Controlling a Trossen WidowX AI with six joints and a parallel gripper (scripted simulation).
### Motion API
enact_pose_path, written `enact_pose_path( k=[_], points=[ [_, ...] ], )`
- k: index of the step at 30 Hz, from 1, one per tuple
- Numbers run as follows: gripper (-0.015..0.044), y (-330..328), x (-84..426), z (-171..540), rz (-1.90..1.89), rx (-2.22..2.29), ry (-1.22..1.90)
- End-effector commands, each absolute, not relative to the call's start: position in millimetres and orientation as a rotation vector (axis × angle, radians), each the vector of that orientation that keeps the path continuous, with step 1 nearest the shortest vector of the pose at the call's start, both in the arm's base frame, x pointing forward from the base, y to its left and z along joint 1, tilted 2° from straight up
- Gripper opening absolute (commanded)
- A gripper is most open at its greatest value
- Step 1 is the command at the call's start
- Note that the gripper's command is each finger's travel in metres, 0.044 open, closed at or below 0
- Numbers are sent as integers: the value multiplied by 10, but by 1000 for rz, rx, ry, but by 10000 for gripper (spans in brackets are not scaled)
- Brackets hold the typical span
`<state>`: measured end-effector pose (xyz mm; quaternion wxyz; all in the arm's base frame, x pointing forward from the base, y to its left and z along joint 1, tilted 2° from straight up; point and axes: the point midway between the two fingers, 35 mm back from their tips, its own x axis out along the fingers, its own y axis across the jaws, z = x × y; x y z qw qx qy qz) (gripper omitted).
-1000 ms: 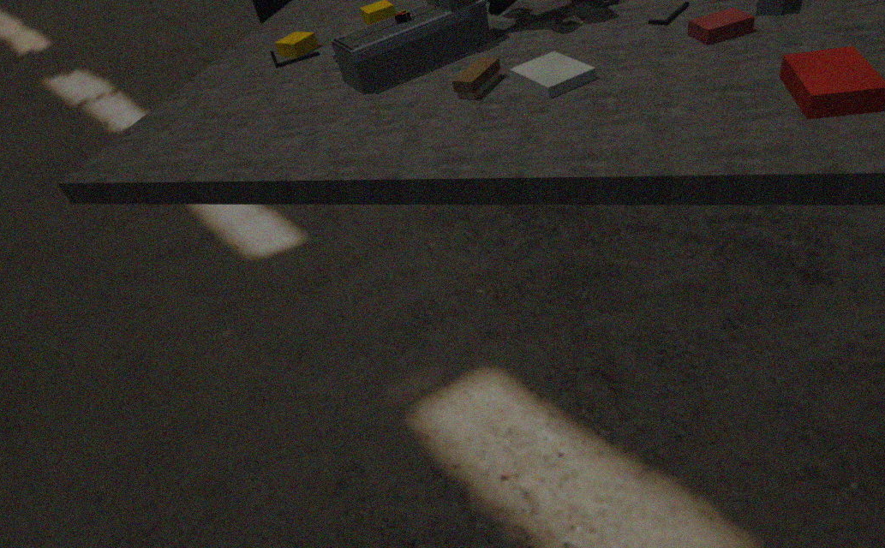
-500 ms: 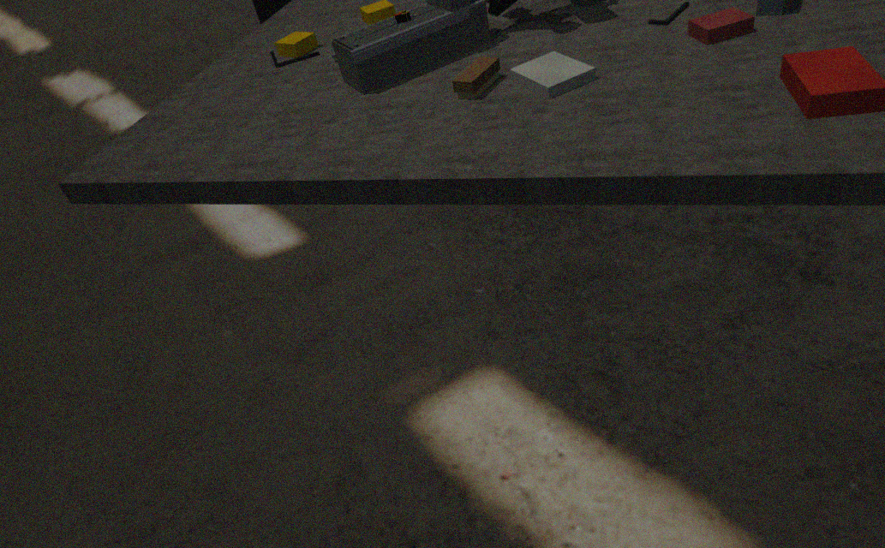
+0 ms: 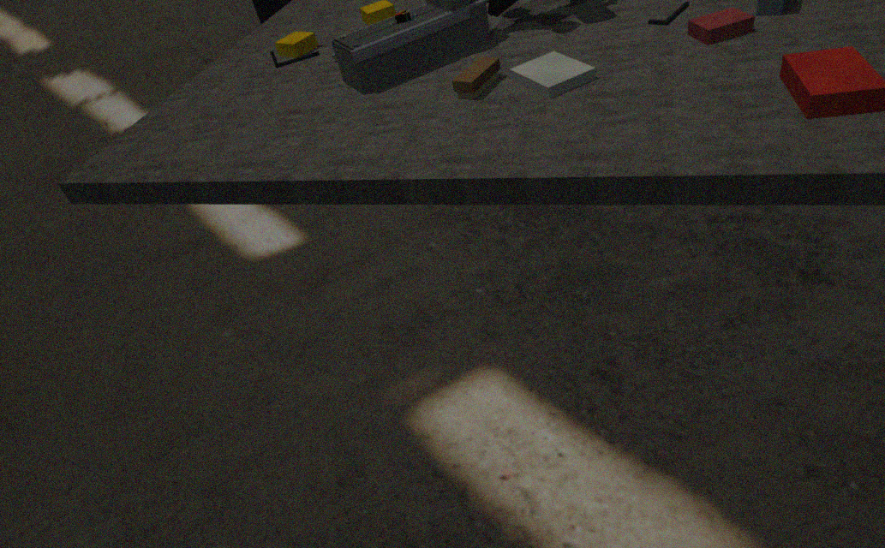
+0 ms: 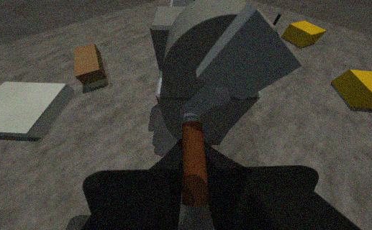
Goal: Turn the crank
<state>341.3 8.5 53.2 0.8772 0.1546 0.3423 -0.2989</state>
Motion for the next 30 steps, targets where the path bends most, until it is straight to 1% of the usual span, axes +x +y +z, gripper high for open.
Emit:
enact_pose_path(
  k=[1, 30],
  points=[
    [0, 23, 3365, 480, -638, 317, 729],
    [0, 69, 3403, 521, -621, 325, 716]
  ],
)
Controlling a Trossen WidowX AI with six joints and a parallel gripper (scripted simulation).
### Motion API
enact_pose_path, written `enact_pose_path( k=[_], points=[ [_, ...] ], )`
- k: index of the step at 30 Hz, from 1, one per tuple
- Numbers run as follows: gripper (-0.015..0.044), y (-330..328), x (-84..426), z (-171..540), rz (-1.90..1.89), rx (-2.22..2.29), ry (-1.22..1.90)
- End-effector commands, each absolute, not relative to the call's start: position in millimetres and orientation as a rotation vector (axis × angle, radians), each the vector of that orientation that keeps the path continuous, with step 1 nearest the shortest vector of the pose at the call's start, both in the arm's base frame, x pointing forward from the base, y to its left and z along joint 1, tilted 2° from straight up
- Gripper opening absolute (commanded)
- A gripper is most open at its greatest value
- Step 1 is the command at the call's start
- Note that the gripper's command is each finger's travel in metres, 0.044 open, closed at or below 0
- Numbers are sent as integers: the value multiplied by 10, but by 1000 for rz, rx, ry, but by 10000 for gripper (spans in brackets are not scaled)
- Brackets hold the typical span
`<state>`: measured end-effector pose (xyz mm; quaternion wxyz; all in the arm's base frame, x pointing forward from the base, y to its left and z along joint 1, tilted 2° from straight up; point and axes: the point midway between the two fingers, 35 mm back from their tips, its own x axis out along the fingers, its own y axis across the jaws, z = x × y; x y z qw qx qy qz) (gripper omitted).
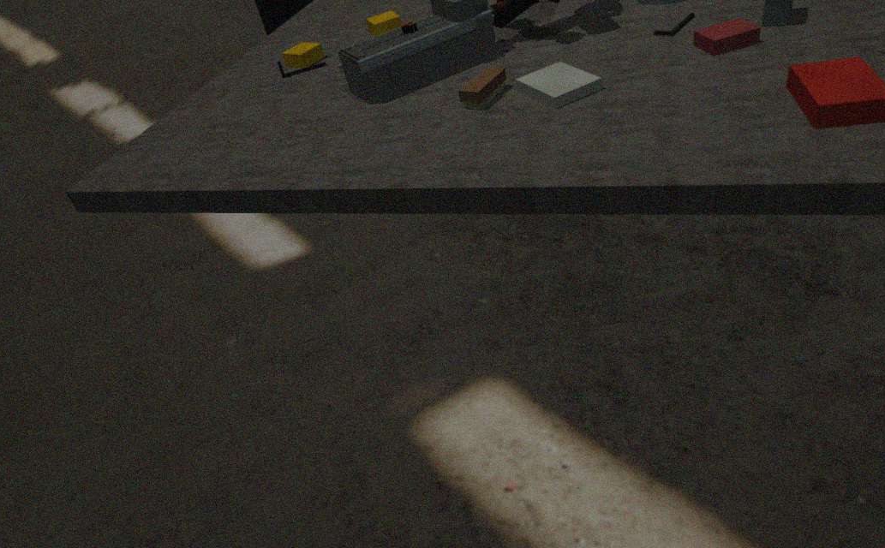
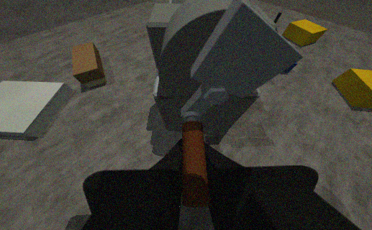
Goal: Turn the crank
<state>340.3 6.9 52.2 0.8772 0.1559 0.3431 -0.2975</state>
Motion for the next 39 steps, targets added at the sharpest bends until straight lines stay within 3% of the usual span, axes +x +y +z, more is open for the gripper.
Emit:
enact_pose_path(
  k=[1, 5, 22, 39],
  points=[
    [0, 69, 3403, 521, -621, 325, 716],
    [0, 69, 3403, 521, -621, 325, 716],
    [440, 69, 3403, 521, -621, 325, 716],
    [440, 54, 3422, 1245, -621, 325, 716]
  ],
)
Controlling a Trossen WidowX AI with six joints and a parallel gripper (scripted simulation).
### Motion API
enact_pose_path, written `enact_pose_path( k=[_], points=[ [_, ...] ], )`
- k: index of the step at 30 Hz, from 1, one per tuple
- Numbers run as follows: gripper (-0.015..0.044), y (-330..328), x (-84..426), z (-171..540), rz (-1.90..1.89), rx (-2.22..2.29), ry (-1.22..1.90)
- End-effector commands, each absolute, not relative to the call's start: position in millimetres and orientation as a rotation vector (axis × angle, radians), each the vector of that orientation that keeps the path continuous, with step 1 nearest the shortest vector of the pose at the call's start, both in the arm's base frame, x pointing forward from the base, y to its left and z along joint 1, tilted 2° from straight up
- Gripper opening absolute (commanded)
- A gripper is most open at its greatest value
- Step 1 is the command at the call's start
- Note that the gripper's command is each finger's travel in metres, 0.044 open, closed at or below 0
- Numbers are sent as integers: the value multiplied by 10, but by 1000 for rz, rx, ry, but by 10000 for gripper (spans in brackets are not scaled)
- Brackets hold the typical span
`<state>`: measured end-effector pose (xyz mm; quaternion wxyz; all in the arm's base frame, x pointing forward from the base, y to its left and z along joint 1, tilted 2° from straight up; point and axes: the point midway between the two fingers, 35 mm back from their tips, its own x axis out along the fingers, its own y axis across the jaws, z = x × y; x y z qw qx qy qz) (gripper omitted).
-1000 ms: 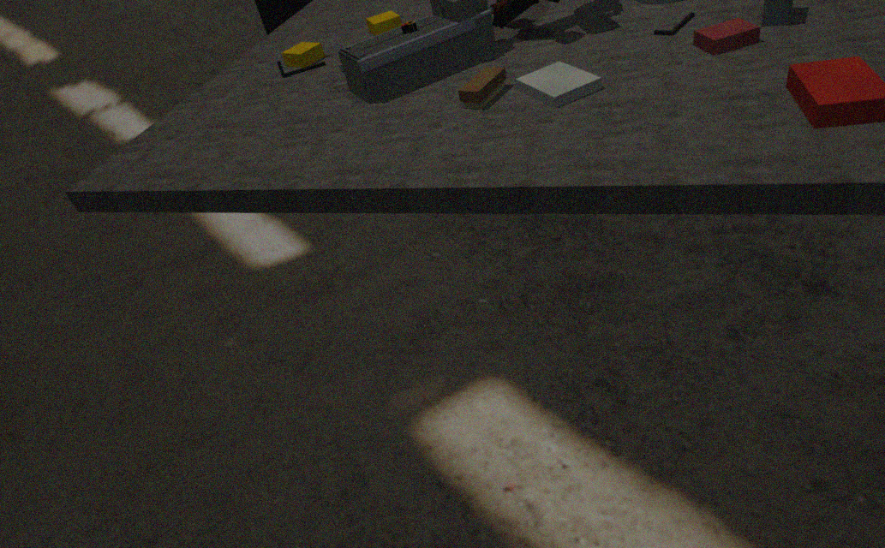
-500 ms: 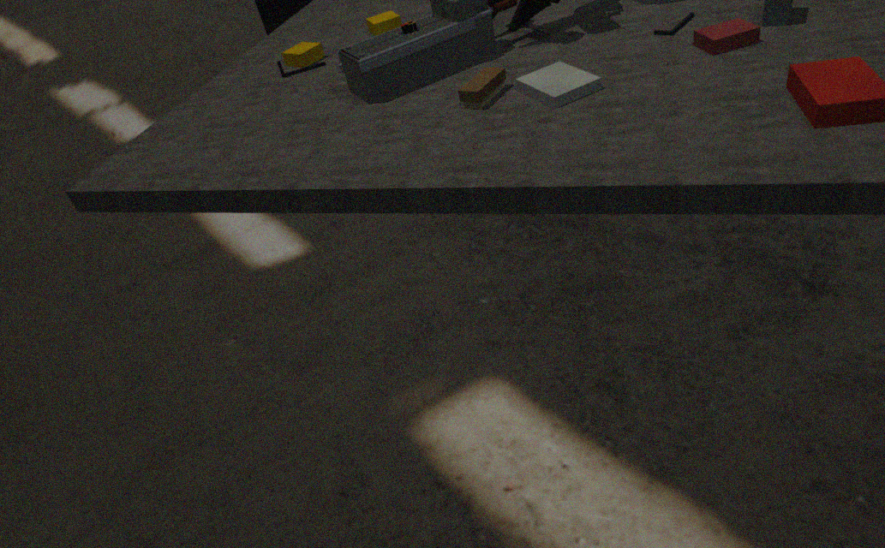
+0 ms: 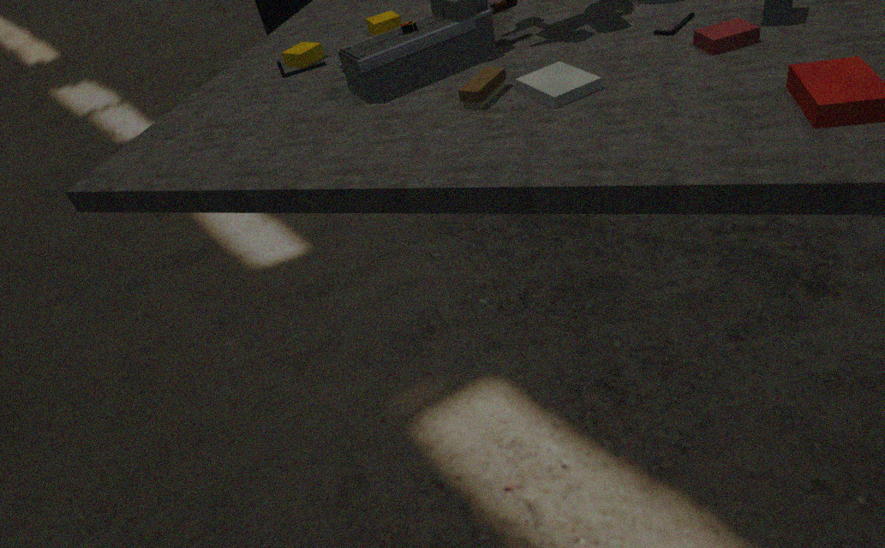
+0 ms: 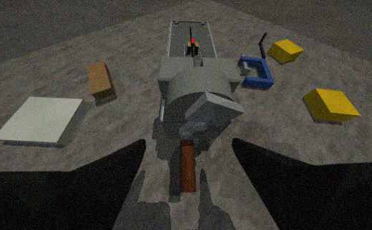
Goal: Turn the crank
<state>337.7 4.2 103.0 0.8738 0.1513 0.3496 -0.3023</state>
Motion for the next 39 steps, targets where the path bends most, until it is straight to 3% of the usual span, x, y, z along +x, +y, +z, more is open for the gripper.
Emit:
enact_pose_path(
  k=[1, 15, 39],
  points=[
    [440, 54, 3428, 1309, -622, 325, 717],
    [440, 1, 3331, 2181, -628, 319, 724],
    [440, -904, 3901, 2199, -269, 202, 906]
  ],
)
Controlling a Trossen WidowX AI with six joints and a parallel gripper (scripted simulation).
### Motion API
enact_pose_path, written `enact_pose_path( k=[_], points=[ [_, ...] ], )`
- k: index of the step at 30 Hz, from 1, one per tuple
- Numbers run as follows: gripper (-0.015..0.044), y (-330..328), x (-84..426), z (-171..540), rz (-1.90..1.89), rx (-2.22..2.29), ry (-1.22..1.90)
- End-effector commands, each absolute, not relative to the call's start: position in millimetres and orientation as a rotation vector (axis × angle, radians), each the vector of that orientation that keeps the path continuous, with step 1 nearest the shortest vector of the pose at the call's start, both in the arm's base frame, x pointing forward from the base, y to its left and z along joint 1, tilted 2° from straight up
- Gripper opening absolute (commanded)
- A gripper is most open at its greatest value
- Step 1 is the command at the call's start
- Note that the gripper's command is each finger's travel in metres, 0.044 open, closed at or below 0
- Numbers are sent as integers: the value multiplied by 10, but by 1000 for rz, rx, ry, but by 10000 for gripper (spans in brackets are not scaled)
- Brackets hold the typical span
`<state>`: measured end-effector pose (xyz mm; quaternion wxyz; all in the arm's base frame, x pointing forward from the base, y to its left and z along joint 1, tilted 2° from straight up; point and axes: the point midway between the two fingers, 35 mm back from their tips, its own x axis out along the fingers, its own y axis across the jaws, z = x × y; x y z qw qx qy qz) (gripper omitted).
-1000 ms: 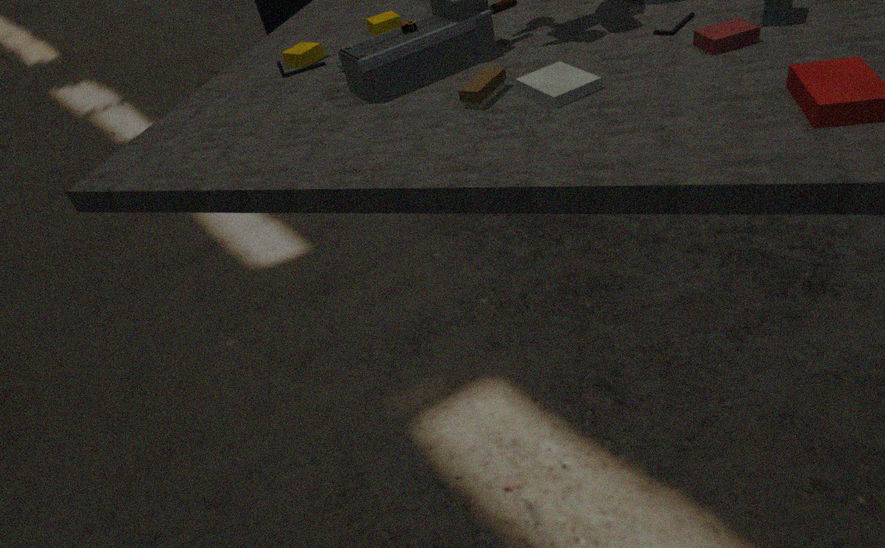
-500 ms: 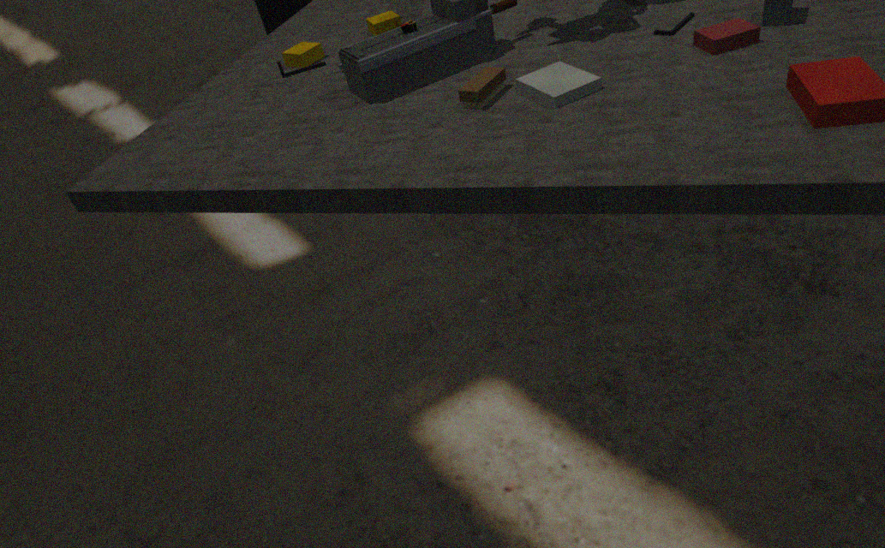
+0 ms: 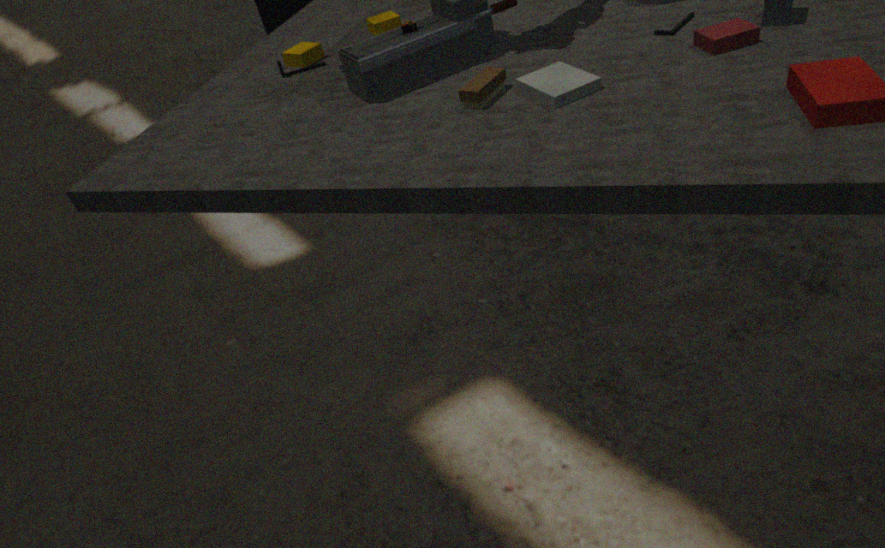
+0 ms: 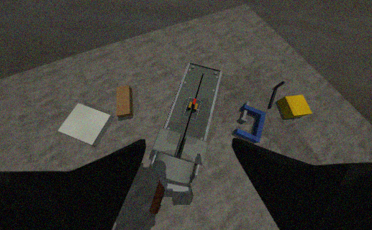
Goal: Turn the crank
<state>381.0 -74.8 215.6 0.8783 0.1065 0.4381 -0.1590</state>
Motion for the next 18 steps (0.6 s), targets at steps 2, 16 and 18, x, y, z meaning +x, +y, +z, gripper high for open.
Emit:
enact_pose_path(
  k=[2, 16, 18],
  points=[
    [440, -1015, 3935, 2217, -232, 187, 901],
    [440, -1150, 3998, 1773, -186, 168, 890],
    [440, -1147, 3995, 1702, -186, 168, 890]
  ],
)
